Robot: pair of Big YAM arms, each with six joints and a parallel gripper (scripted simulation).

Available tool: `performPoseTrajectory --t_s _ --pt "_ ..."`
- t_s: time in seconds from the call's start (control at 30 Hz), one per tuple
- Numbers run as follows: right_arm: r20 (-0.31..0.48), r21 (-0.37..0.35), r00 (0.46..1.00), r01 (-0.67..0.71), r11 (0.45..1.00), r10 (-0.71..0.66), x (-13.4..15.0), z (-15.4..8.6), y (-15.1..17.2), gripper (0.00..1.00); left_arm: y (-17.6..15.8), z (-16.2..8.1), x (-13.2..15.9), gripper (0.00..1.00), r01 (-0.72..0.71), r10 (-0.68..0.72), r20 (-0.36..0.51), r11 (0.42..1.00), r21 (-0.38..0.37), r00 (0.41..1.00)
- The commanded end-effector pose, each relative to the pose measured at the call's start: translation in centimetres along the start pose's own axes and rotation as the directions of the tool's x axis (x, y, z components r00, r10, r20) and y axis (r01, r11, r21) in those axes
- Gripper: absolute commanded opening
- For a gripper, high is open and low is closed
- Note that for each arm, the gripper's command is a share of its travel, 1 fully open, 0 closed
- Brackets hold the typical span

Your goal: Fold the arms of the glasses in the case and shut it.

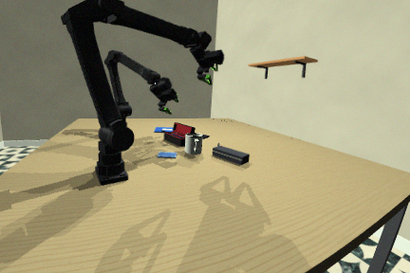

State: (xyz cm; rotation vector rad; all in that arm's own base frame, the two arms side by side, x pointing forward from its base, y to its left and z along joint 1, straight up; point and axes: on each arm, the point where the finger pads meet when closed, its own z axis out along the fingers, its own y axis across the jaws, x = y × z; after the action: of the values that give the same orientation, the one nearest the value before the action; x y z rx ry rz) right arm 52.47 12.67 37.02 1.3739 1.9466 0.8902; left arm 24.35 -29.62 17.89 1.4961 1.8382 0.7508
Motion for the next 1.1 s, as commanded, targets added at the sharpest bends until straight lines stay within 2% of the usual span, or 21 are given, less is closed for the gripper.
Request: performPoseTrajectory --t_s 0.0,0.53,0.6,0.7,0.83,0.9,1.07 --pt "0.001 -0.012 1.000 0.000 1.000 0.000 -0.1 -0.4 0.5 1.00 0.3 -0.2 -0.2 1.00 0.007 -0.007 0.006 1.000 -0.002 1.000" --pt "0.001 -0.012 1.000 0.000 1.000 0.000 -0.1 -0.4 0.5 1.00 0.3 -0.2 -0.2 1.00 0.007 -0.007 0.006 1.000 -0.002 1.000" --pt "0.026 -0.087 1.000 0.011 0.996 -0.009 -1.3 -2.2 3.1 1.00 3.4 -1.4 -2.2 1.00 0.101 -0.100 0.058 0.995 -0.018 0.993" --pt "0.028 -0.066 0.999 0.040 0.997 -0.039 -1.3 -1.7 1.6 1.00 3.3 -0.6 -2.4 1.00 0.114 -0.114 0.045 0.993 -0.011 0.993" --pt "0.042 -0.087 0.994 0.100 0.991 -0.096 -1.8 -1.9 2.1 1.00 5.1 -0.5 -2.3 1.00 0.195 -0.195 0.064 0.981 -0.005 0.979" --pt "0.052 -0.100 0.990 0.138 0.985 -0.134 -2.1 -2.0 2.3 1.00 5.4 0.6 -2.5 1.00 0.225 -0.224 0.052 0.974 0.004 0.973" --pt "0.087 -0.128 0.971 0.235 0.964 -0.225 -2.9 -2.4 2.8 1.00 8.6 1.1 -2.4 1.00 0.353 -0.352 0.083 0.936 0.012 0.932"
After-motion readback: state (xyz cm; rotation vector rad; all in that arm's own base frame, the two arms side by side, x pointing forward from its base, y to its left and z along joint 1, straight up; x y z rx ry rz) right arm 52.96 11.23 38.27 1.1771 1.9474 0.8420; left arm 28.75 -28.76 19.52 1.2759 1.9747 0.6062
